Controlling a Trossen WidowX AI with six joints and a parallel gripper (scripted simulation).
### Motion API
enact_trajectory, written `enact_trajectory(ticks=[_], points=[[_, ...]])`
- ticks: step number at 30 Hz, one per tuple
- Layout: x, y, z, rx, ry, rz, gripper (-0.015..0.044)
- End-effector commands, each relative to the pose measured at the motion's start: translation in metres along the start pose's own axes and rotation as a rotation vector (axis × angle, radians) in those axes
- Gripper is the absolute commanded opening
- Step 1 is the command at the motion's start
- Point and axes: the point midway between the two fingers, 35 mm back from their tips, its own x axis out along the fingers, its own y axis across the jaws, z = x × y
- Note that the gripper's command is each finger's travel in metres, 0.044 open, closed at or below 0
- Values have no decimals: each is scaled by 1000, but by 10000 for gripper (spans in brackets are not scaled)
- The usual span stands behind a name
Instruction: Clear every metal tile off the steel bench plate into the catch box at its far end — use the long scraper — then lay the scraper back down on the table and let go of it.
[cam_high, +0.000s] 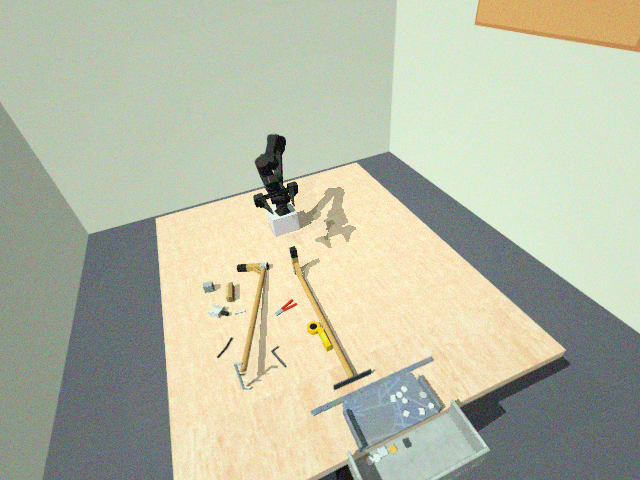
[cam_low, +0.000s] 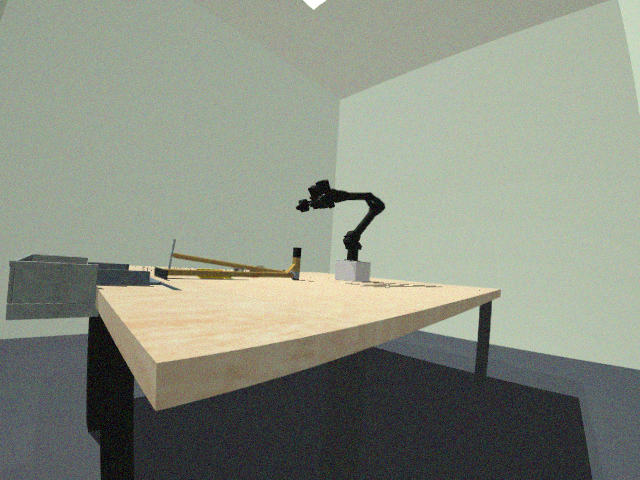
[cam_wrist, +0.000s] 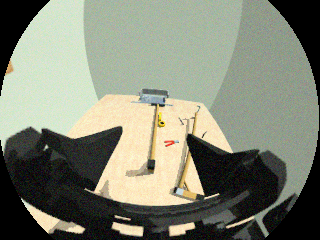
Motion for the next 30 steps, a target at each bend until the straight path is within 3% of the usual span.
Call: enact_trajectory(ticks=[1,30], points=[[14,-2,-19,4,60,-5,440],[79,-4,-150,-12,455,-55,440]])
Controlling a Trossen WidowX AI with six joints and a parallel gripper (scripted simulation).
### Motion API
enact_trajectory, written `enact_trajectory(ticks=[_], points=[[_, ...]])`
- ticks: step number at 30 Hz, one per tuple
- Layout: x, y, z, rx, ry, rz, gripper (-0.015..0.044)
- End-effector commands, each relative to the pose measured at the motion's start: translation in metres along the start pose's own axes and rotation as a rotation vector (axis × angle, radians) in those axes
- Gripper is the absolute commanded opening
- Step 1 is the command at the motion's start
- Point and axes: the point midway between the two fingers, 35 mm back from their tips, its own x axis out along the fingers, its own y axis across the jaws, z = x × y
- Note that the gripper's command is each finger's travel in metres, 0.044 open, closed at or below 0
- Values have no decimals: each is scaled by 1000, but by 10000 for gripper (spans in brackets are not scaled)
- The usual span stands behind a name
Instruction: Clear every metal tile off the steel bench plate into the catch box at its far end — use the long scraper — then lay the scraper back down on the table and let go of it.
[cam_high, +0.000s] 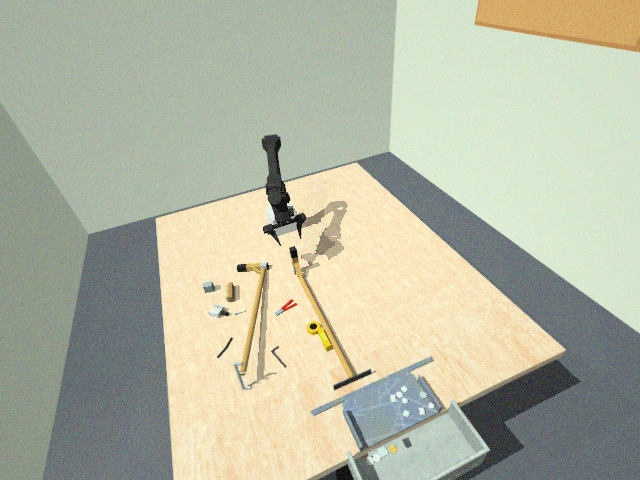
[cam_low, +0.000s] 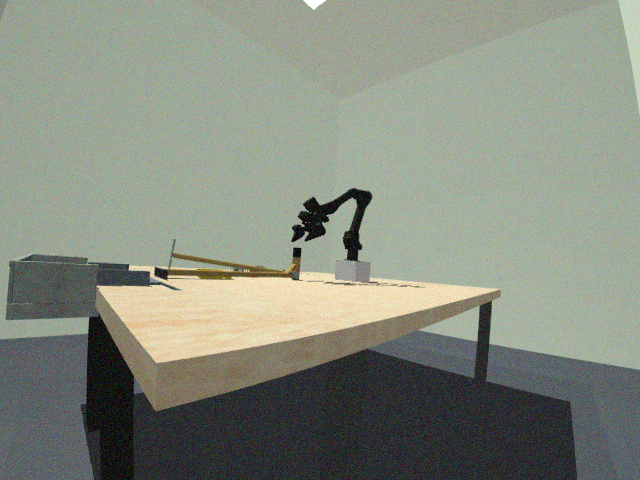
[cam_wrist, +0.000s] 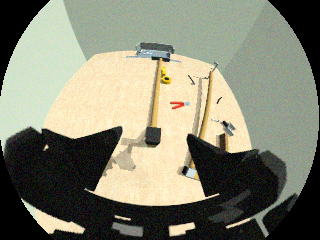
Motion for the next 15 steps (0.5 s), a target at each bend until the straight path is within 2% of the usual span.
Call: enact_trajectory(ticks=[1,8,15], points=[[13,1,-20,-13,63,-11,440],[19,2,-29,-20,98,-17,440],[-3,2,-14,-22,106,-14,440]])
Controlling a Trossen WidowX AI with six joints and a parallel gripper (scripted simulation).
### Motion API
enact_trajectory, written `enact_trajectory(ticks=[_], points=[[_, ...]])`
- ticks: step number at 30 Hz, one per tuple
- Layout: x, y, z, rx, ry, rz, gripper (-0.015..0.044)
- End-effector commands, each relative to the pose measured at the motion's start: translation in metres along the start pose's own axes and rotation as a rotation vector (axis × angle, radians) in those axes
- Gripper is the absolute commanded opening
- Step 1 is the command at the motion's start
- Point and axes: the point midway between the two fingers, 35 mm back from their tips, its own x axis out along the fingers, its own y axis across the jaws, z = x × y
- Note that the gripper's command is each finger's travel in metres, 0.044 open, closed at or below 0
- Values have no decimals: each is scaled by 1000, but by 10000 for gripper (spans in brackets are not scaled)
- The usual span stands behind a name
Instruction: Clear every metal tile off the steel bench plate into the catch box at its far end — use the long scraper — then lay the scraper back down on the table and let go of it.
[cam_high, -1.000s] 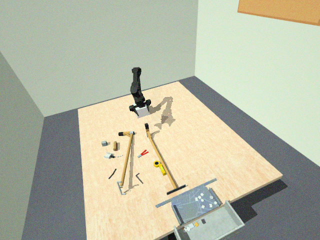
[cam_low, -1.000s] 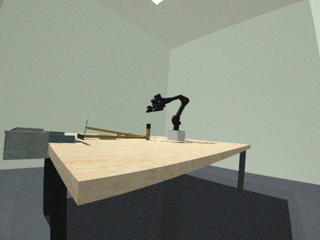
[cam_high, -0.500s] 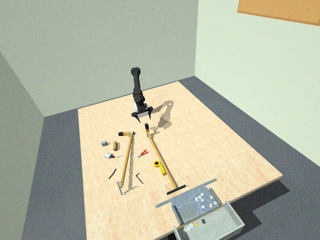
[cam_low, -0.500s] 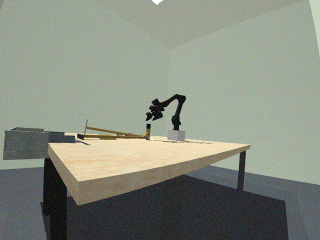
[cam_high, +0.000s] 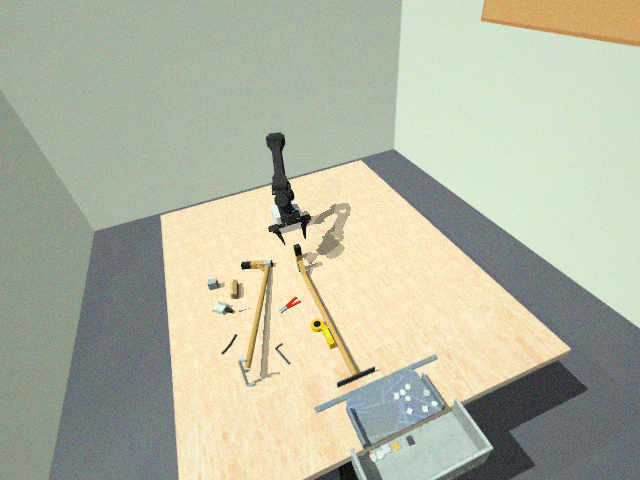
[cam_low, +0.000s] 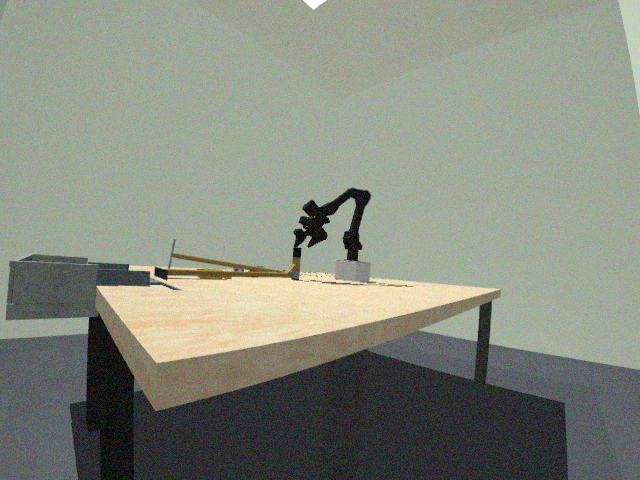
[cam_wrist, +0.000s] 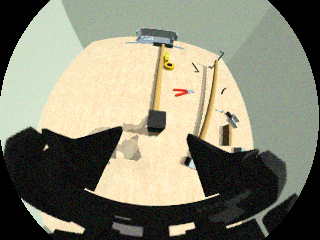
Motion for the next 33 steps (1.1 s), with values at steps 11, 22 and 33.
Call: enact_trajectory(ticks=[11,22,33], points=[[-31,-1,16,-11,-4,0,440],[-4,-1,-6,-11,-4,0,440],[7,-1,-4,-11,-5,0,440]])
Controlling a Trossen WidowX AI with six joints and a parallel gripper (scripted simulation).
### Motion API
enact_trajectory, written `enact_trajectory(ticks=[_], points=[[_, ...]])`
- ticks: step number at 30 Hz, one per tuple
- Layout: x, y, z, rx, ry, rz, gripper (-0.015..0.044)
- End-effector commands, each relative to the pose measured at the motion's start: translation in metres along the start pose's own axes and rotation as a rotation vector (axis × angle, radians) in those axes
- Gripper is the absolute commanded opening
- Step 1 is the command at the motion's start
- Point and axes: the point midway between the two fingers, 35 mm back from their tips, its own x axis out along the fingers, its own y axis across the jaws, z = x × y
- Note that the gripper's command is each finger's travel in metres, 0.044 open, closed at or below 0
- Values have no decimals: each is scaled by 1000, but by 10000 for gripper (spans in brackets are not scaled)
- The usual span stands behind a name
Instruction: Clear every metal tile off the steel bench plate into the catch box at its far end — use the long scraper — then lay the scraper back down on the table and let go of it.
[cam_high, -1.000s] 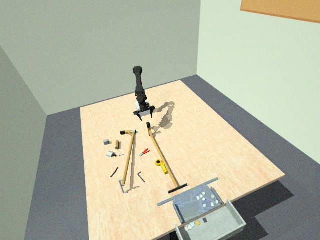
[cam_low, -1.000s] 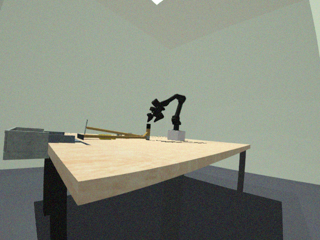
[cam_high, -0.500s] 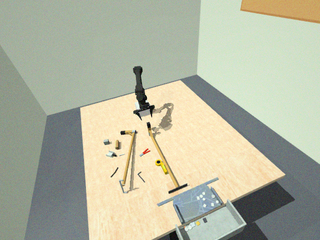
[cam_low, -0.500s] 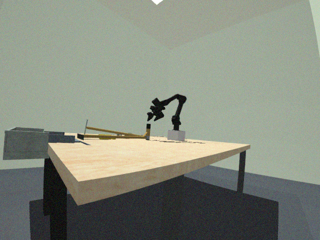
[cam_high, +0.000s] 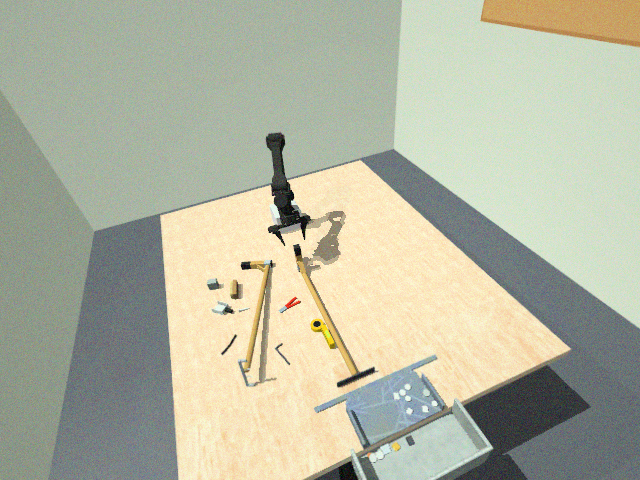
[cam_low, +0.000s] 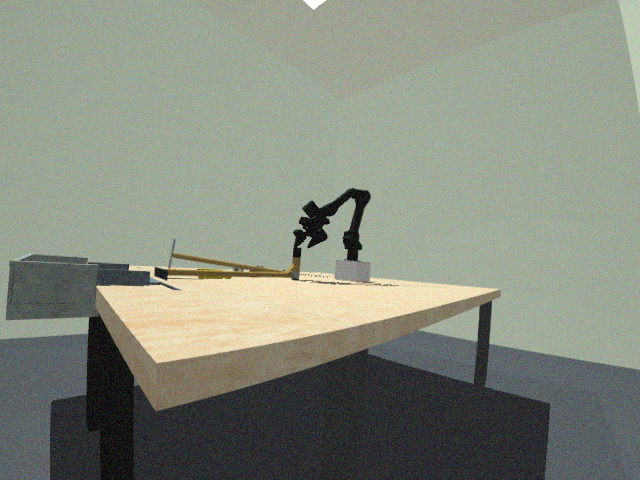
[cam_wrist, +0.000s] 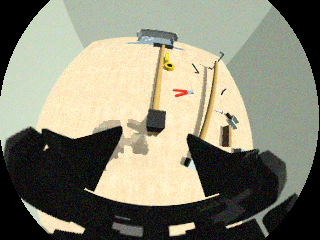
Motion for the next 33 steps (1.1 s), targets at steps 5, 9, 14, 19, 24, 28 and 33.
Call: enact_trajectory(ticks=[5,9,14,19,24,28,33], points=[[13,0,-1,0,5,0,440],[19,0,0,0,4,0,440],[26,-1,0,0,4,0,440],[34,-1,0,0,4,0,440],[42,0,0,0,3,0,440],[48,0,0,0,3,1,440],[56,0,-1,0,3,1,440]])
